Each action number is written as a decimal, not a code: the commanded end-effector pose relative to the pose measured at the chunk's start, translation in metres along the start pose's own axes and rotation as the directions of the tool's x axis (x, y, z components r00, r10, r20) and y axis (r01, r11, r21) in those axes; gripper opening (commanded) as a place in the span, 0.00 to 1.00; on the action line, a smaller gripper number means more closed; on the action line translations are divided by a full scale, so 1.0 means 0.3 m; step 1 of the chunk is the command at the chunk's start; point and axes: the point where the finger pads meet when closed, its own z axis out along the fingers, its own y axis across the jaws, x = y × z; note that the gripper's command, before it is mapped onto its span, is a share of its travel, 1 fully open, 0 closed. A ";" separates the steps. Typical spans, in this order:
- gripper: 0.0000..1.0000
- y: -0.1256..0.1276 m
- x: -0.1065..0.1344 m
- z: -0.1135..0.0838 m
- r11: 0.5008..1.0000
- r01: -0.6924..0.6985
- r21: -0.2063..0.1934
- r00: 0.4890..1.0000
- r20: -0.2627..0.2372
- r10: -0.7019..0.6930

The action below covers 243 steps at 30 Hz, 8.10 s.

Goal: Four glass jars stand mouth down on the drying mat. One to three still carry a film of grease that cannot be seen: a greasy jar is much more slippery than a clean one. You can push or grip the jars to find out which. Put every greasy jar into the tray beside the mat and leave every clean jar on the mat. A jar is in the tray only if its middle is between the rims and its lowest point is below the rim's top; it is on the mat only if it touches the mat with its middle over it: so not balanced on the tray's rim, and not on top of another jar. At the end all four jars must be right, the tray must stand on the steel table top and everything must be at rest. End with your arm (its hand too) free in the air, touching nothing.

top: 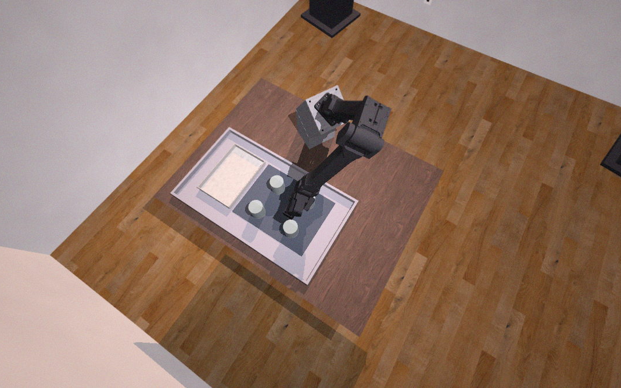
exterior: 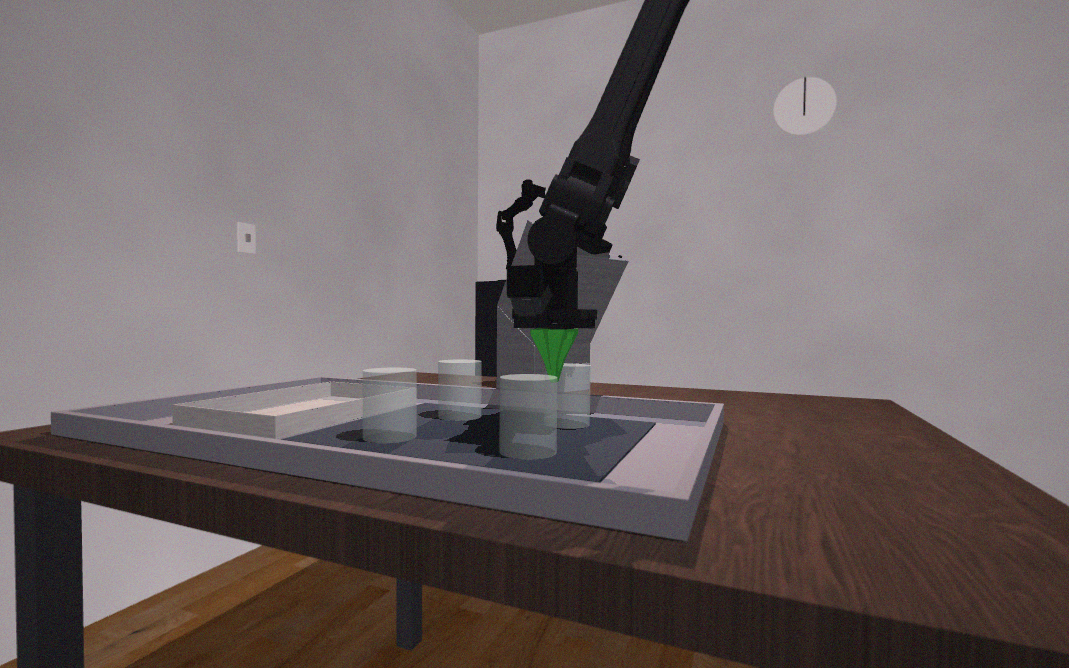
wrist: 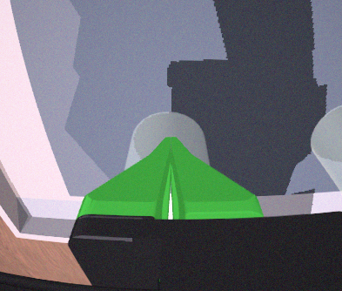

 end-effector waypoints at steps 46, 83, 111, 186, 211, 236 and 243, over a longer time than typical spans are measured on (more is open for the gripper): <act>0.00 0.020 0.022 -0.011 1.000 0.005 -0.005 1.000 0.011 -0.005; 0.00 0.020 0.037 -0.011 1.000 0.005 -0.005 1.000 0.011 -0.005; 0.00 0.020 0.048 -0.011 1.000 0.005 -0.005 1.000 0.011 -0.005; 0.00 0.020 -0.084 -0.013 1.000 0.005 -0.005 1.000 0.011 -0.005; 0.00 0.020 -0.084 -0.013 1.000 0.005 -0.005 1.000 0.011 -0.005; 1.00 0.020 -0.084 -0.013 1.000 0.005 -0.005 1.000 0.011 -0.005; 1.00 0.020 -0.084 -0.013 1.000 0.005 -0.005 1.000 0.011 -0.005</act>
